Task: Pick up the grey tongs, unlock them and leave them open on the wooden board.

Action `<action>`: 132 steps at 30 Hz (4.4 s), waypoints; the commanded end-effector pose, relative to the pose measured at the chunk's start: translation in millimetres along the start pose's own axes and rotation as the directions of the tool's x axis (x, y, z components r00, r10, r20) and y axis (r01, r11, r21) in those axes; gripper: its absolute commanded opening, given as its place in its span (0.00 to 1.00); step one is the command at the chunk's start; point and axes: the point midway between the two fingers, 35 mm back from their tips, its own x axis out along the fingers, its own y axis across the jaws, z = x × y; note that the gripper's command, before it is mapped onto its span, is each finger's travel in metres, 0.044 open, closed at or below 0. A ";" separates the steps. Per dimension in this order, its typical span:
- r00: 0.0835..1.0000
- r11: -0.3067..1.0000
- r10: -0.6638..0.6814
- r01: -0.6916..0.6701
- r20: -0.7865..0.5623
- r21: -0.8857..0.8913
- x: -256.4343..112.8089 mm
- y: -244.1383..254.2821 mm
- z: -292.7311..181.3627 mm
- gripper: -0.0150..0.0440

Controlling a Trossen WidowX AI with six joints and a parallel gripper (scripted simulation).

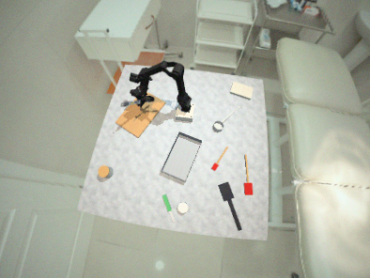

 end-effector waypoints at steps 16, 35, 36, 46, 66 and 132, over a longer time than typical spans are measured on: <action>0.907 0.990 -0.054 0.103 0.419 -0.094 -36.9 3.9 7.5 0.00; 0.907 0.990 -0.054 0.103 0.419 -0.094 -36.9 3.9 7.5 0.00; 0.907 0.990 -0.054 0.103 0.419 -0.094 -36.9 3.9 7.5 0.00; 0.907 0.990 -0.054 0.103 0.419 -0.094 -36.9 3.9 7.5 0.00; 0.999 1.000 0.002 -0.003 -0.053 -0.012 2.3 0.3 3.2 0.00; 0.705 0.990 -0.140 0.103 -0.695 -0.095 40.4 -8.7 -19.5 0.00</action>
